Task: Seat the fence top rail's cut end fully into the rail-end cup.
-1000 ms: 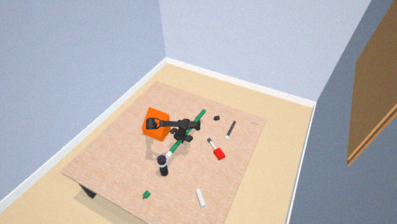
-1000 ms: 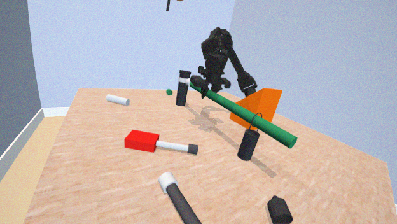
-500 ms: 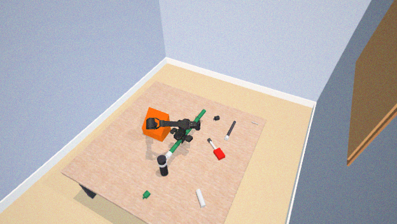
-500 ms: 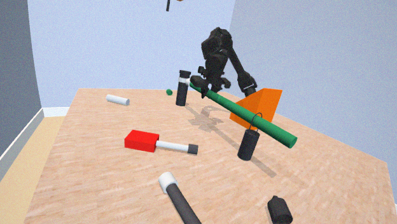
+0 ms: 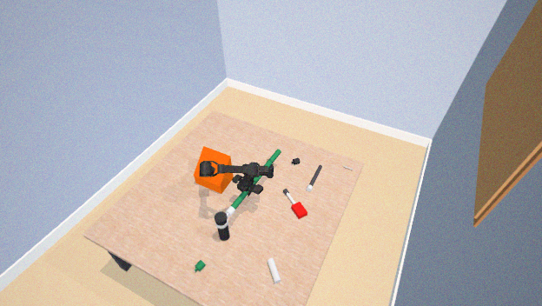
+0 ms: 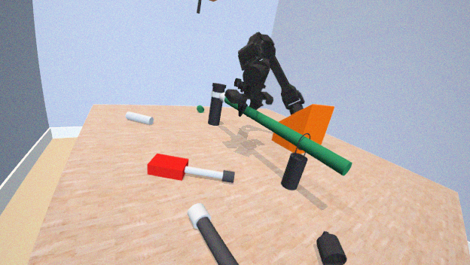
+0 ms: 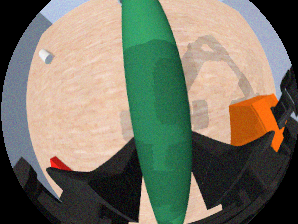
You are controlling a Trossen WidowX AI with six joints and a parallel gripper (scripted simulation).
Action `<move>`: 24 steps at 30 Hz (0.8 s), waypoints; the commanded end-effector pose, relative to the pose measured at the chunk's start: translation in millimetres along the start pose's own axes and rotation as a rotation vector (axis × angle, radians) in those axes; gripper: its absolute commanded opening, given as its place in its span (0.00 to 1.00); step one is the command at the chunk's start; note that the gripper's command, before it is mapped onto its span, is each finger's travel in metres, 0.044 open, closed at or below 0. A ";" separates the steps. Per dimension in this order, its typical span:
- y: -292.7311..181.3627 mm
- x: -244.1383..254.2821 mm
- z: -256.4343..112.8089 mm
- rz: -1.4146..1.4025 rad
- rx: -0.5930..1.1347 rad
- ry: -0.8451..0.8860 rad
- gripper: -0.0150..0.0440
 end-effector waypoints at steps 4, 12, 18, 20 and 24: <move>3.0 1.0 -0.8 0.001 -0.004 0.004 0.25; 4.3 1.4 -1.0 0.000 -0.006 0.004 0.25; 5.2 1.7 -1.1 0.000 -0.007 0.005 0.25; 5.5 1.8 -1.1 -0.001 -0.008 0.005 0.25; 6.1 2.0 -1.2 -0.001 -0.008 0.005 0.25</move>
Point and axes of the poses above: the point midway between the two fingers, 35 mm back from their tips, its own z axis out along the fingers, its own x axis across the jaws, y = z × x, the point moved 5 cm from there along -z, back along the fingers, and after that the axes turned 11 degrees about z, right-handed, at the moved point
